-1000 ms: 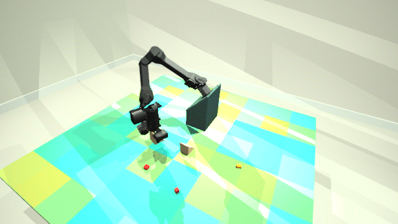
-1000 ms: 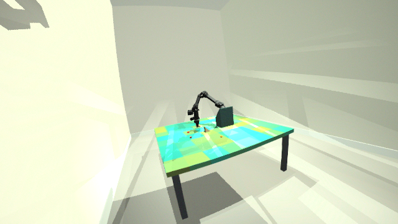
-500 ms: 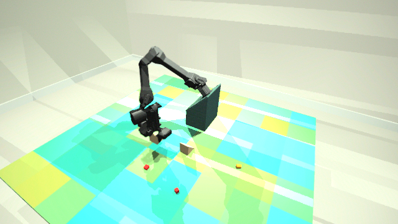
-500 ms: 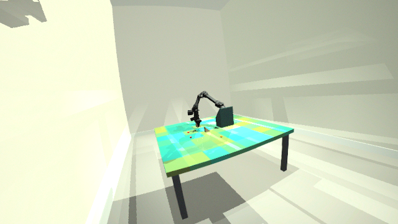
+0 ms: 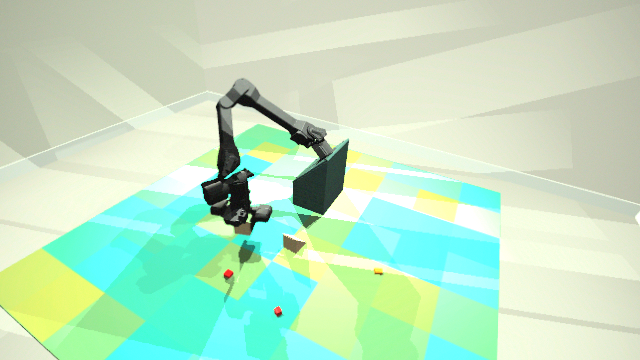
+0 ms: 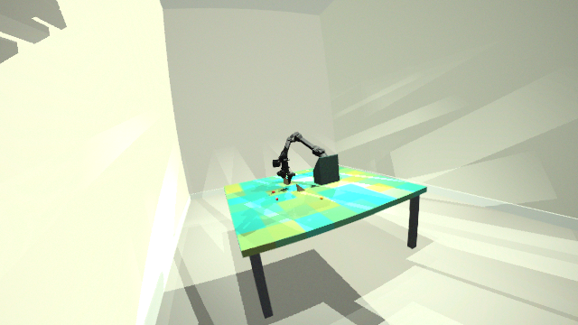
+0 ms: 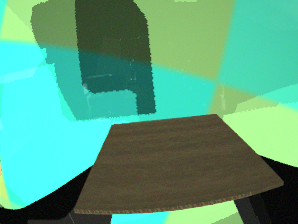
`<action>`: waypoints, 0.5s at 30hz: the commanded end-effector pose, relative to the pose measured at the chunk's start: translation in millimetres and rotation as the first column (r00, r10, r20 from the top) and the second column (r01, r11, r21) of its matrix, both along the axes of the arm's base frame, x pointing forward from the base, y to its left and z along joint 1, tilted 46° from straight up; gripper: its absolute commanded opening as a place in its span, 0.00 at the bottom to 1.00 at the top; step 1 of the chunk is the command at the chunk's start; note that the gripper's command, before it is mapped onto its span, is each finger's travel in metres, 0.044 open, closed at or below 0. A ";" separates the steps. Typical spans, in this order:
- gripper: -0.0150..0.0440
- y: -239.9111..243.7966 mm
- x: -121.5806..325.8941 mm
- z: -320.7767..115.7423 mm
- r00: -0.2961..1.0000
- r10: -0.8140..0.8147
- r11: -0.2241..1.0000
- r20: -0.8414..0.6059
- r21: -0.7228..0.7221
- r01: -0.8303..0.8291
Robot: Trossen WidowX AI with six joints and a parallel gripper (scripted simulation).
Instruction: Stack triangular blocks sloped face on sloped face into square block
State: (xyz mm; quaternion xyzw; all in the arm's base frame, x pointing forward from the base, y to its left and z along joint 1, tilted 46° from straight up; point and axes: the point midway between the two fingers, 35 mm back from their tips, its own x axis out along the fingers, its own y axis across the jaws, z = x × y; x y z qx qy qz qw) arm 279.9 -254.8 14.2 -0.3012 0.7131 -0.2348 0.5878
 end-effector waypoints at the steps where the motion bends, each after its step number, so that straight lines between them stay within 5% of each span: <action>1: 0.25 -0.2 0.4 0.6 0.993 0.084 0.996 -0.086 0.016 -0.083; 15: 0.25 0.1 0.1 0.3 0.881 0.340 0.940 -0.329 0.116 -0.319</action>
